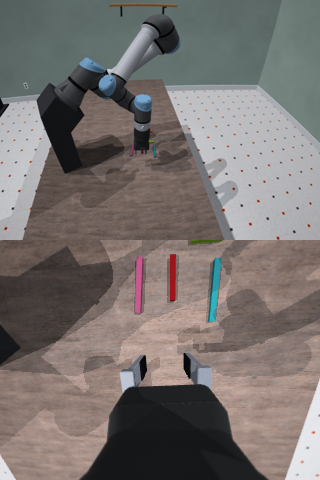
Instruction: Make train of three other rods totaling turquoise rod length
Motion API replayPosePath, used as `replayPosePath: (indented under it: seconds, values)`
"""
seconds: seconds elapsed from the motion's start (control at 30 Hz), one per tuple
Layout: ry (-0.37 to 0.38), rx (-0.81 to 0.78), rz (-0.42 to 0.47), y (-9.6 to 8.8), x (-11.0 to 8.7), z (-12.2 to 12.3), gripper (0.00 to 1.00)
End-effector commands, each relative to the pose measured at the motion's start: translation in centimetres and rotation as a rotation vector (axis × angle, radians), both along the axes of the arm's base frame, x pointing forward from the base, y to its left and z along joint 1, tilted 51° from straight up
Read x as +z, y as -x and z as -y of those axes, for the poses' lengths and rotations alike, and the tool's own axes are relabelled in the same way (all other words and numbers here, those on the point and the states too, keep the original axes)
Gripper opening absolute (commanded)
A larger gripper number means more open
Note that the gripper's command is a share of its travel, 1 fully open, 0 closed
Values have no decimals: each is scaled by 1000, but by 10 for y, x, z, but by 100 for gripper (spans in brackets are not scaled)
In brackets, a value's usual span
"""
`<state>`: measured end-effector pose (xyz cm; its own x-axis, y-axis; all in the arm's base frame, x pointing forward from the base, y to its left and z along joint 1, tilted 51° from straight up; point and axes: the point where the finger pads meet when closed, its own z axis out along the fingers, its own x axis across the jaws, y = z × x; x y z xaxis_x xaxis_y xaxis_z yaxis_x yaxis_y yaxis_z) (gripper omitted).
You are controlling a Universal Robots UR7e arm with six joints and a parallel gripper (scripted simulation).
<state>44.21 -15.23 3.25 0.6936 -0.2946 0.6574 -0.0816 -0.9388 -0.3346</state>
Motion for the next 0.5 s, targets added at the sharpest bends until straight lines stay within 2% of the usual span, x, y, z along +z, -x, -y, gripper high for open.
replayPosePath:
  seconds: [0.0,0.33,0.4,0.47]
  values:
    - [119,116,21,-9,5,-16,100]
    - [364,353,79,-25,16,-50,100]
    - [364,353,79,-25,16,-50,100]
    - [448,433,102,-30,21,-62,100]
